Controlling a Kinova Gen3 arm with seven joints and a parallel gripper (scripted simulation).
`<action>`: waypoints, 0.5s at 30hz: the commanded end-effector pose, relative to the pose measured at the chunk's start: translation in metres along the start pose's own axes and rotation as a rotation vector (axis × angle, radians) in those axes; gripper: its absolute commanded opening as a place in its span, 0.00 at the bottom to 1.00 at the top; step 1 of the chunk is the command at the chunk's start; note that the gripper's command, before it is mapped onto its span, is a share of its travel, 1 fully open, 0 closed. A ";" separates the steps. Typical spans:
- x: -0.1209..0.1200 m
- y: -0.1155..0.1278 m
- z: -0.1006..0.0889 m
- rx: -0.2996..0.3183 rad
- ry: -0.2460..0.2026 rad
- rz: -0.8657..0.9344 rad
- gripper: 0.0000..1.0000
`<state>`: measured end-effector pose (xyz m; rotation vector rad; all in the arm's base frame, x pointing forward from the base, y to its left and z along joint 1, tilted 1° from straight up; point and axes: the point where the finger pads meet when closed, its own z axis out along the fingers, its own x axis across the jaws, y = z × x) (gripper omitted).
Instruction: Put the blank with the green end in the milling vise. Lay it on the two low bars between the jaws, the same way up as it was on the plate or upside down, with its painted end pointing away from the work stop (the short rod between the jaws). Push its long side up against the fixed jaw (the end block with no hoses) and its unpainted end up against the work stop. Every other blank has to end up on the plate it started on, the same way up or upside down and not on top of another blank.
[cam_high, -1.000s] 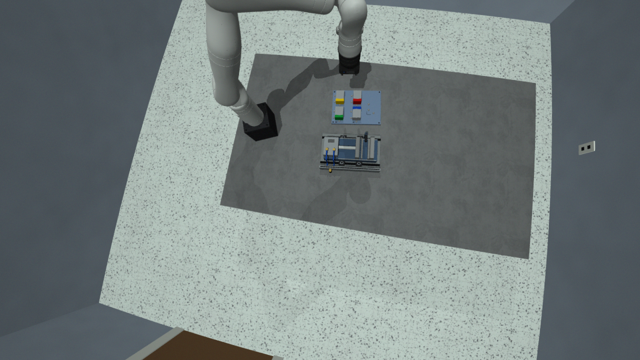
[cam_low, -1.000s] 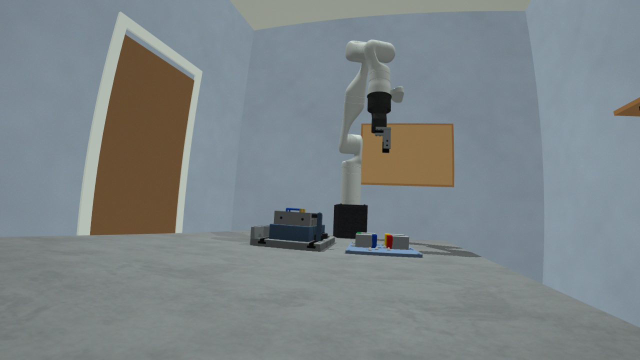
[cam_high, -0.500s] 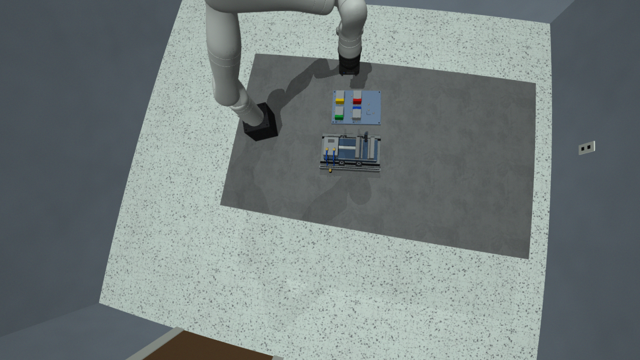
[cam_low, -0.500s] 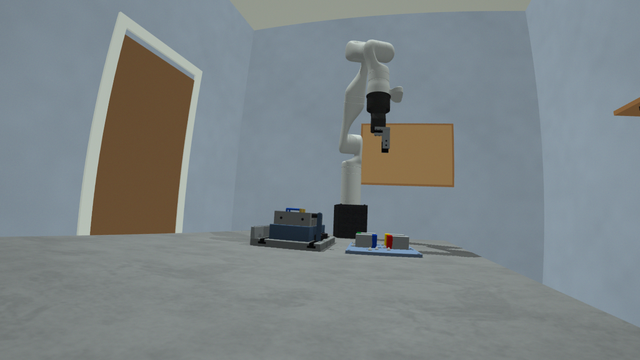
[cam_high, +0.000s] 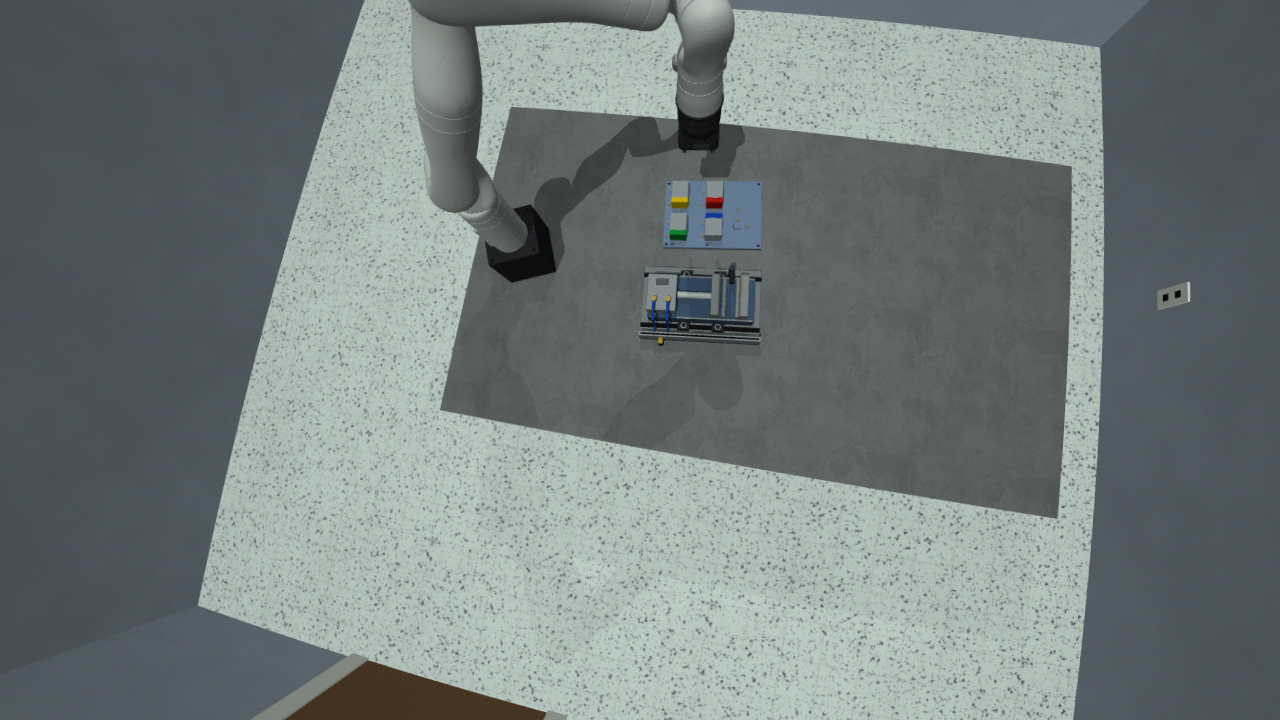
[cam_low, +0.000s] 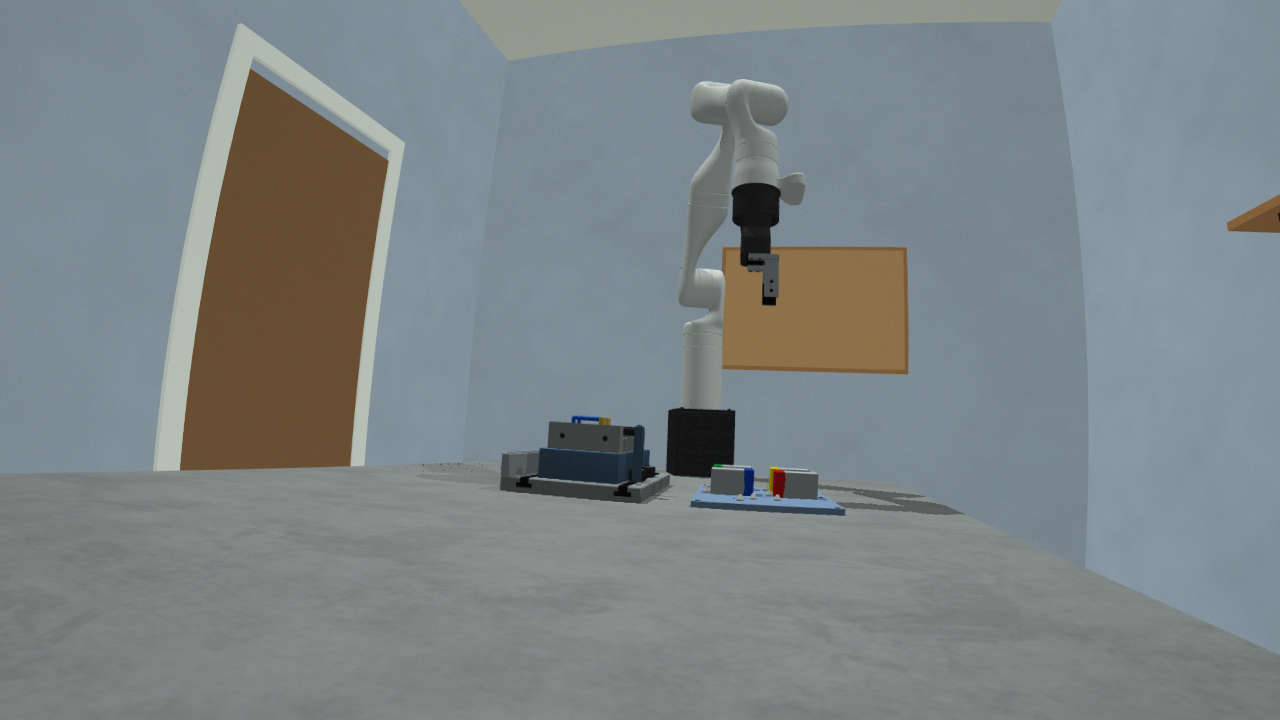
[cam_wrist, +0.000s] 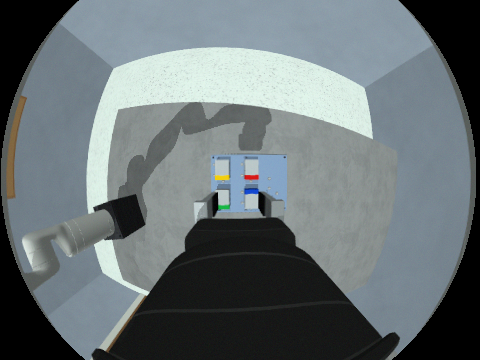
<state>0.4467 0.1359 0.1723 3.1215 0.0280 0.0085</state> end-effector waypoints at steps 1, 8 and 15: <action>0.000 0.000 -0.001 0.001 0.002 0.000 1.00; 0.001 0.001 -0.001 0.001 0.002 0.000 1.00; 0.000 0.006 -0.001 0.001 0.002 0.000 1.00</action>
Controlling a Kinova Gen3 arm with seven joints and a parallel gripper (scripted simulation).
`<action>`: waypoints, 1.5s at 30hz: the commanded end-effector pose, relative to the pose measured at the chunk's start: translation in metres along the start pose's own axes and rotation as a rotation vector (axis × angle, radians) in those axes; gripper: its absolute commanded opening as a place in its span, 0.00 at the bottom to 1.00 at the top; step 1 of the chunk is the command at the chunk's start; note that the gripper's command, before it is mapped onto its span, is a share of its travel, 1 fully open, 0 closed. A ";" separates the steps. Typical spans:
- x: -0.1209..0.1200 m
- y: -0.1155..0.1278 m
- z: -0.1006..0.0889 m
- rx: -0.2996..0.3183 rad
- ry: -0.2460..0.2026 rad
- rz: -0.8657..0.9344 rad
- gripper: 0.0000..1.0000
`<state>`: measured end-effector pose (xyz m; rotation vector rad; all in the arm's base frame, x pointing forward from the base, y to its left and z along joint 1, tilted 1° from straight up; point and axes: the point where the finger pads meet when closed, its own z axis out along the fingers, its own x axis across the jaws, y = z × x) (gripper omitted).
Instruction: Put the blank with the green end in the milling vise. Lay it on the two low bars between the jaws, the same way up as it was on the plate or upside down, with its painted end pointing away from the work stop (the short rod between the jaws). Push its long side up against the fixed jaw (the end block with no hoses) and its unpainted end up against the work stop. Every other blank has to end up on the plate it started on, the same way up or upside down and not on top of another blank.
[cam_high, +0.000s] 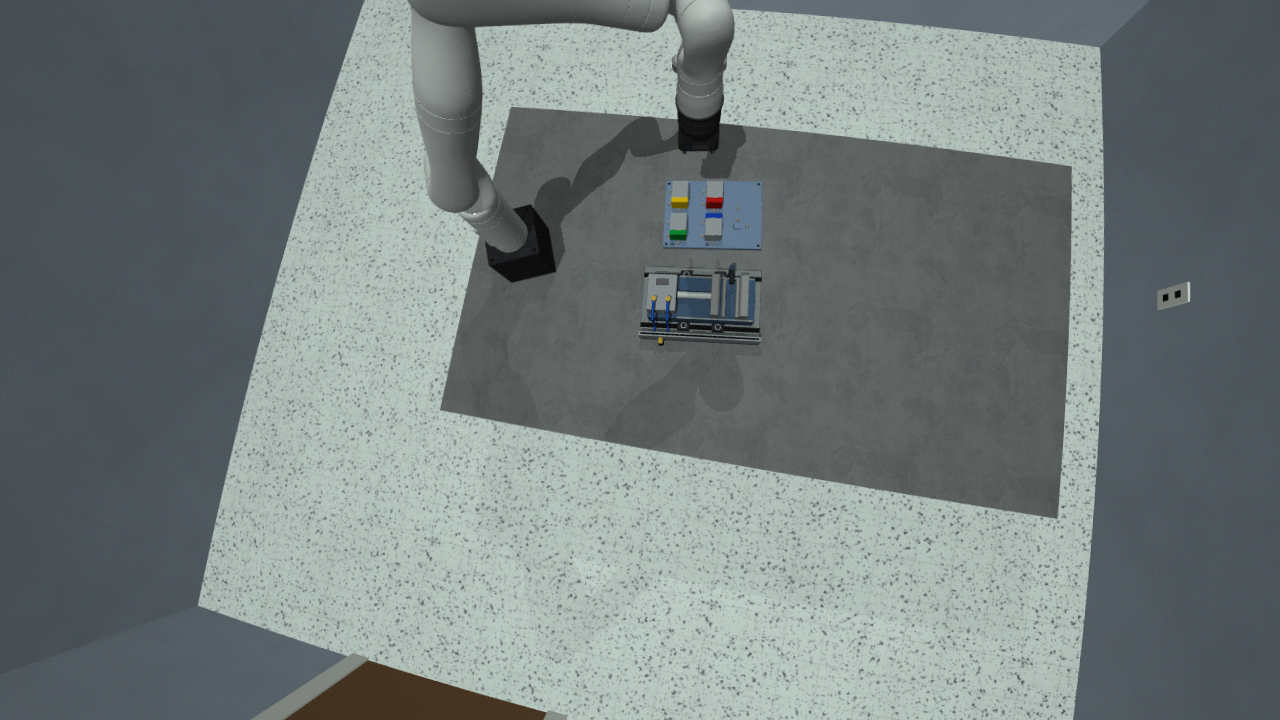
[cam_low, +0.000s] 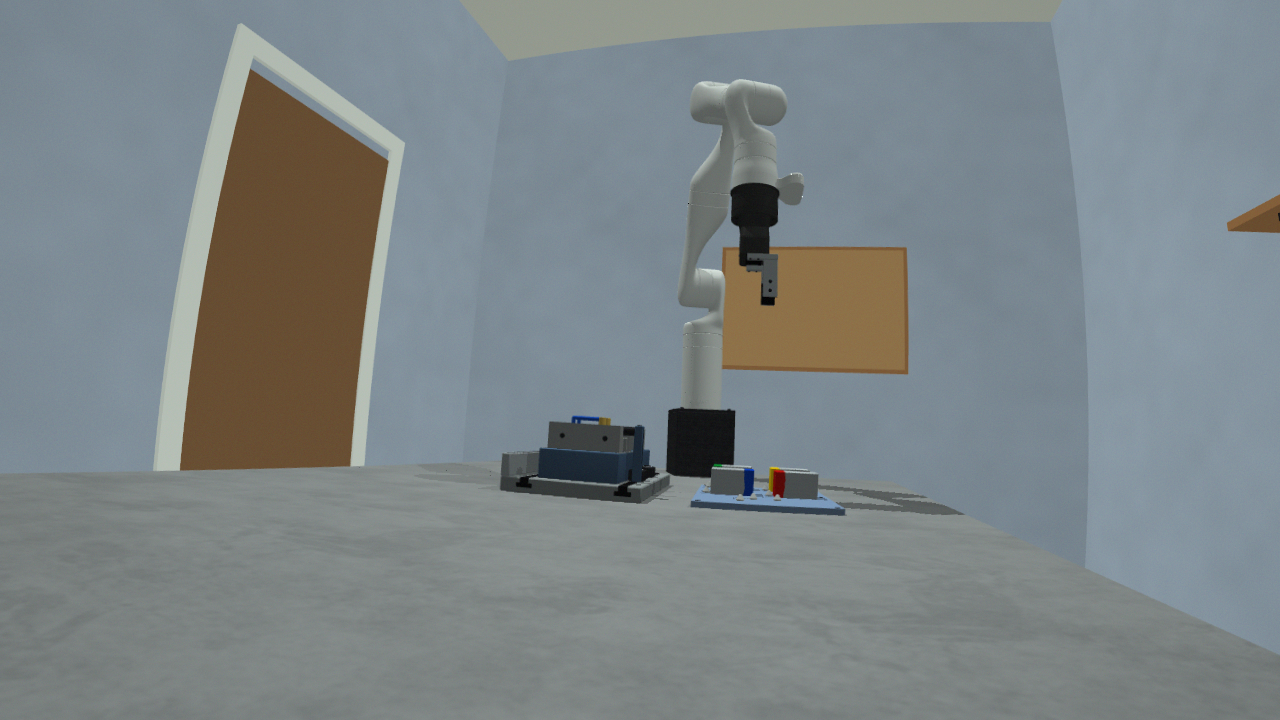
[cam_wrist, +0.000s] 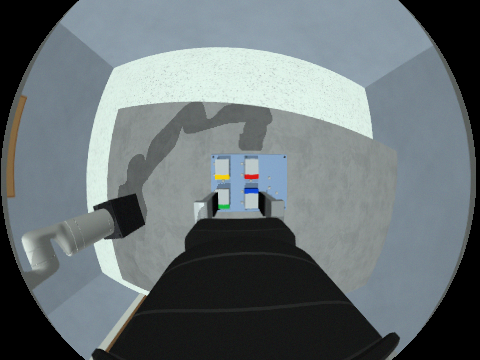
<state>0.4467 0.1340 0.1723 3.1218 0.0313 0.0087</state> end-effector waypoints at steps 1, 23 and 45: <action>0.000 0.008 -0.001 0.000 0.002 0.002 1.00; -0.005 0.070 0.000 0.000 0.001 -0.003 1.00; -0.005 0.082 -0.001 0.000 0.002 0.001 1.00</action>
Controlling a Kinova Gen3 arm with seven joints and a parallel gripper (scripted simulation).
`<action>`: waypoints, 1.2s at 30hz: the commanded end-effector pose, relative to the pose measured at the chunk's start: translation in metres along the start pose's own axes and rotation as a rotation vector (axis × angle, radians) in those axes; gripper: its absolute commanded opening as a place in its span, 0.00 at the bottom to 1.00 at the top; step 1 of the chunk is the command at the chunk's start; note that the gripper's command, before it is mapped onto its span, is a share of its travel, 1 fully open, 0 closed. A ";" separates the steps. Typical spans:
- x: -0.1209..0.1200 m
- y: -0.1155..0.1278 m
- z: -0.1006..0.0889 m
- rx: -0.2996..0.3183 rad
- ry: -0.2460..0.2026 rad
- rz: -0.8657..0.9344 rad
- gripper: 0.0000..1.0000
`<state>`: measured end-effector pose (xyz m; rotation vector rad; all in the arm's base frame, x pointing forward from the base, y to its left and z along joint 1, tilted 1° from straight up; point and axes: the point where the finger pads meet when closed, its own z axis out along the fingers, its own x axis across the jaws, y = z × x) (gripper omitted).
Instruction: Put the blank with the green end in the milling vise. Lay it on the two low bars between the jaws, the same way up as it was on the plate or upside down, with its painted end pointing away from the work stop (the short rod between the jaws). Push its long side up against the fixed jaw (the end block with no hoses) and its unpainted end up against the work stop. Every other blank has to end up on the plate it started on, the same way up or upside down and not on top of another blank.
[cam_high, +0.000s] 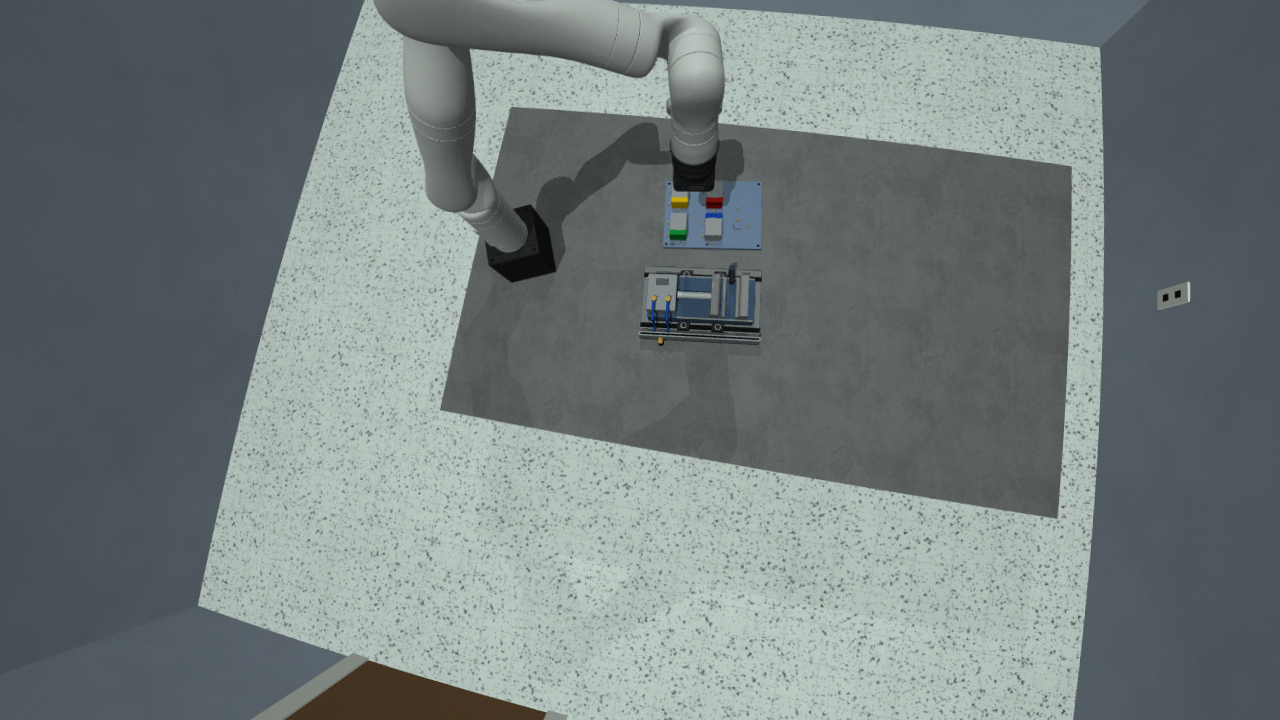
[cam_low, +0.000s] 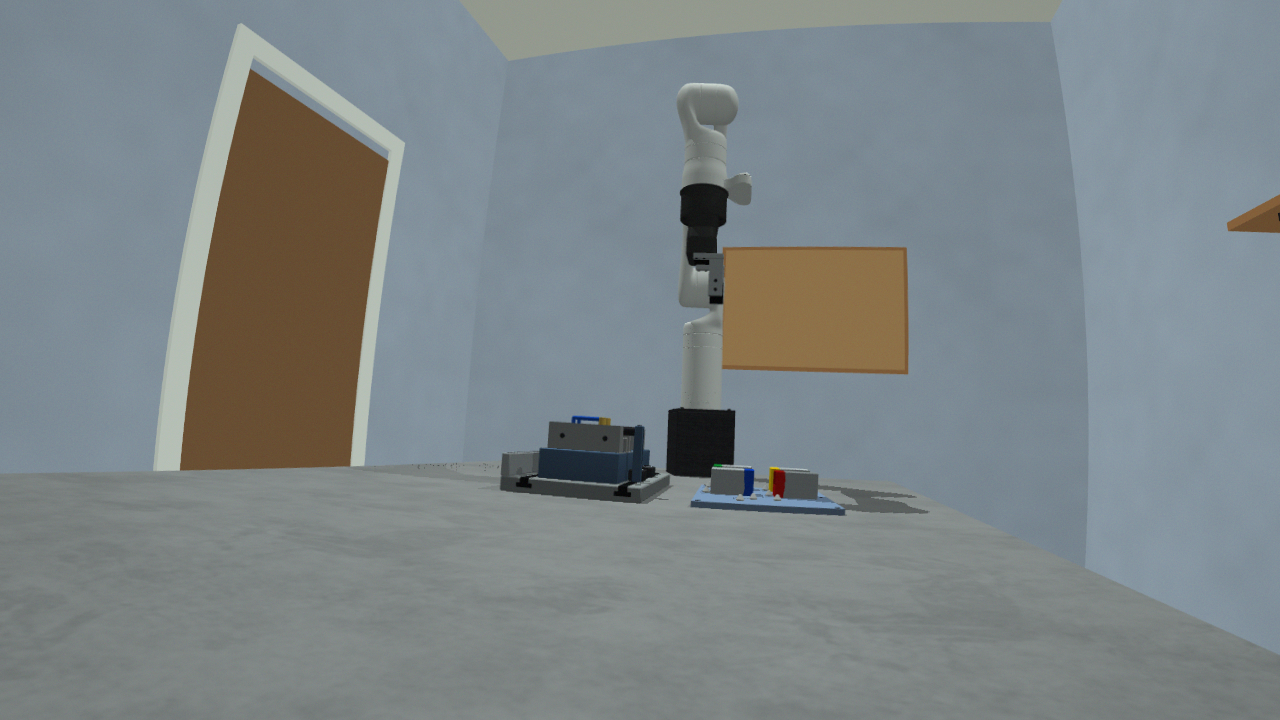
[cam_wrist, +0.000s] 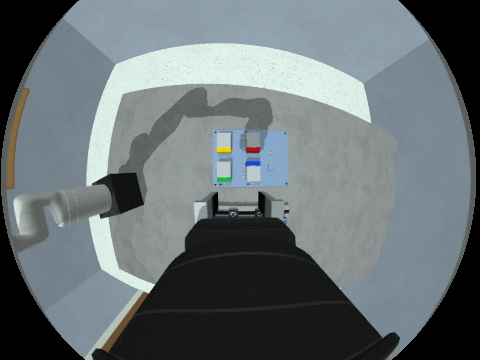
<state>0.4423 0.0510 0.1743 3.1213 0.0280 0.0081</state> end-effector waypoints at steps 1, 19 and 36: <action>0.001 -0.001 -0.001 0.000 0.002 -0.001 1.00; 0.001 -0.008 -0.001 0.000 0.002 0.000 1.00; 0.001 -0.011 -0.001 0.000 0.002 0.000 1.00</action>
